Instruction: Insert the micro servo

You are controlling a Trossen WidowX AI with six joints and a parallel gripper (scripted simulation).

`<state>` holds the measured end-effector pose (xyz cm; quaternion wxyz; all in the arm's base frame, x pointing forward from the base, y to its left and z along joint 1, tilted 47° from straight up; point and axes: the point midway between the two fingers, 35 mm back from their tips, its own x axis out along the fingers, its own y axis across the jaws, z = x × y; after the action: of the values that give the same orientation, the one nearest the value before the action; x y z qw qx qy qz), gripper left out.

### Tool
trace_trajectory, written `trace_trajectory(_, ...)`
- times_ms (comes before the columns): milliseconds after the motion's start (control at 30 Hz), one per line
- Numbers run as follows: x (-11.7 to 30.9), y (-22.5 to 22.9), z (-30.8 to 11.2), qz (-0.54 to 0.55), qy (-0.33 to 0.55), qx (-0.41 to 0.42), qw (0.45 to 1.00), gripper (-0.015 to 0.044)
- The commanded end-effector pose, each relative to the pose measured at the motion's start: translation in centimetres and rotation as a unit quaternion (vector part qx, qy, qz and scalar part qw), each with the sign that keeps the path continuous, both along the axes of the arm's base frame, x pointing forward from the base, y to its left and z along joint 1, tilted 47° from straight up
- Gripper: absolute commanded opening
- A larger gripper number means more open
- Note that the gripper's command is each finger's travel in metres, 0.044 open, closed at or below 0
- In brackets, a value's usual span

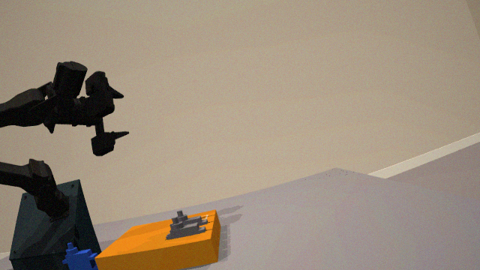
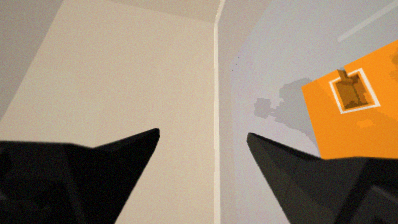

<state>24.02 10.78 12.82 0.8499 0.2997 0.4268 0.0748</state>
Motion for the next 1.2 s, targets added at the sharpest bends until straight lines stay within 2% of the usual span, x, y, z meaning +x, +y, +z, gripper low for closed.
trace_trajectory(0,-0.6,-2.7,-2.2,-0.029,0.027,-0.07,0.997,0.044)
trace_trajectory(567,-4.7,-12.0,-6.0,-0.083,0.139,-0.305,0.938,0.044)
trace_trajectory(1167,-11.4,-19.8,-5.8,-0.054,0.297,-0.512,0.804,0.044)
